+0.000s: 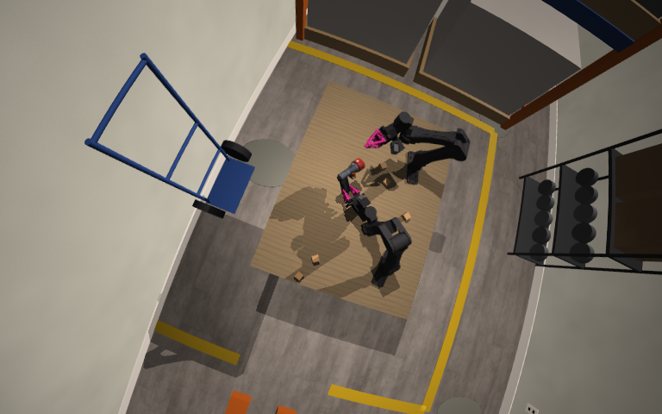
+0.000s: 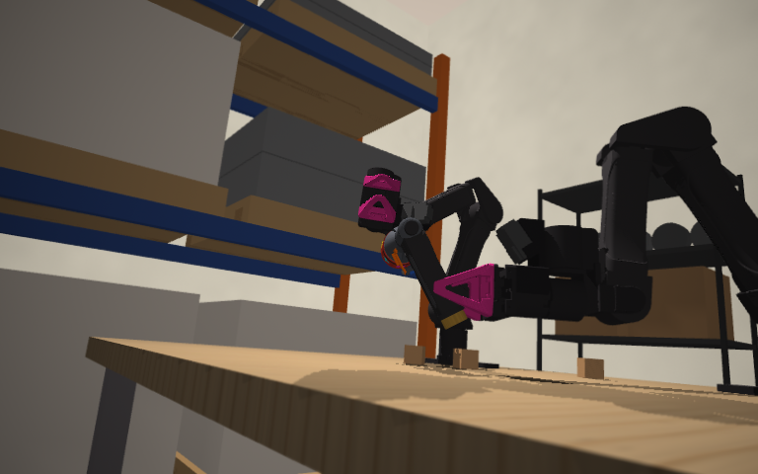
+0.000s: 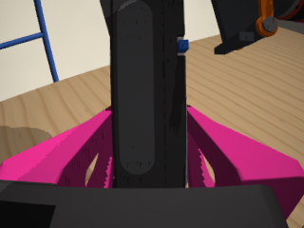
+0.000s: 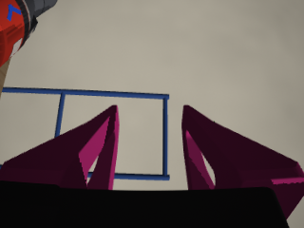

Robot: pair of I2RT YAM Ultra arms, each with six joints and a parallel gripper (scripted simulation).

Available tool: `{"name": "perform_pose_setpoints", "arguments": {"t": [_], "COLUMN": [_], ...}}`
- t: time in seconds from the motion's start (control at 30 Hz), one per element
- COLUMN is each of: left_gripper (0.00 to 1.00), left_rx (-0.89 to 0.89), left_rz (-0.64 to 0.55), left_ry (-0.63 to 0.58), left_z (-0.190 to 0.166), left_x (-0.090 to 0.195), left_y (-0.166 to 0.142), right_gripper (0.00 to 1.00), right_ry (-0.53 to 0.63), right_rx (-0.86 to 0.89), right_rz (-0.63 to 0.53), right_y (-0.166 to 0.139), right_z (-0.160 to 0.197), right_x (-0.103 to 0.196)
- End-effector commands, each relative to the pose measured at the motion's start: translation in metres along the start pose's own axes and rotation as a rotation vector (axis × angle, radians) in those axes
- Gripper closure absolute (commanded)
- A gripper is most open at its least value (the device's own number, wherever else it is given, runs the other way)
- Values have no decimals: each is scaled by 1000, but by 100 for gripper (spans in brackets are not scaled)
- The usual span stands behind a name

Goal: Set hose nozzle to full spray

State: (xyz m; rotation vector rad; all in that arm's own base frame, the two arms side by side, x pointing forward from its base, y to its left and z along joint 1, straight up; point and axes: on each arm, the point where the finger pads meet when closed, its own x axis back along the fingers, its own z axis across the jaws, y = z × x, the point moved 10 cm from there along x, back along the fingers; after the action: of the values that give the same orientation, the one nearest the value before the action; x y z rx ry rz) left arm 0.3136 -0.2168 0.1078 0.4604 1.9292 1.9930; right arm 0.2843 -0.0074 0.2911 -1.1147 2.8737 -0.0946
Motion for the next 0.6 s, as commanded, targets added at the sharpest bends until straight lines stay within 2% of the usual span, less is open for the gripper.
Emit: {"name": "perform_pose_setpoints", "arguments": {"t": [0.0,0.17,0.2,0.3,0.33,0.47,0.53,0.57], "left_gripper": [65,65,65,65,65,65,65,65], "left_rx": [39,39,39,39,39,39,39,39], "left_rz": [-151,-151,-151,-151,-151,-151,-151,-151], "left_ry": [-5,-5,-5,-5,-5,-5,-5,-5], "left_z": [-5,-5,-5,-5,-5,-5,-5,-5], "left_x": [-11,-11,-11,-11,-11,-11,-11,-11], "left_y": [29,29,29,29,29,29,29,29], "right_gripper": [63,63,63,63,63,63,63,63], "right_ry": [76,120,109,124,183,155,190,190], "right_rx": [-94,-201,-193,-222,-330,-539,-639,-687], "right_rz": [12,19,20,22,34,105,124,137], "right_y": [4,17,19,23,15,8,8,7], "right_z": [-40,-53,-68,-67,-48,-68,-54,-65], "right_x": [-2,4,5,7,0,-15,-21,-25]}}
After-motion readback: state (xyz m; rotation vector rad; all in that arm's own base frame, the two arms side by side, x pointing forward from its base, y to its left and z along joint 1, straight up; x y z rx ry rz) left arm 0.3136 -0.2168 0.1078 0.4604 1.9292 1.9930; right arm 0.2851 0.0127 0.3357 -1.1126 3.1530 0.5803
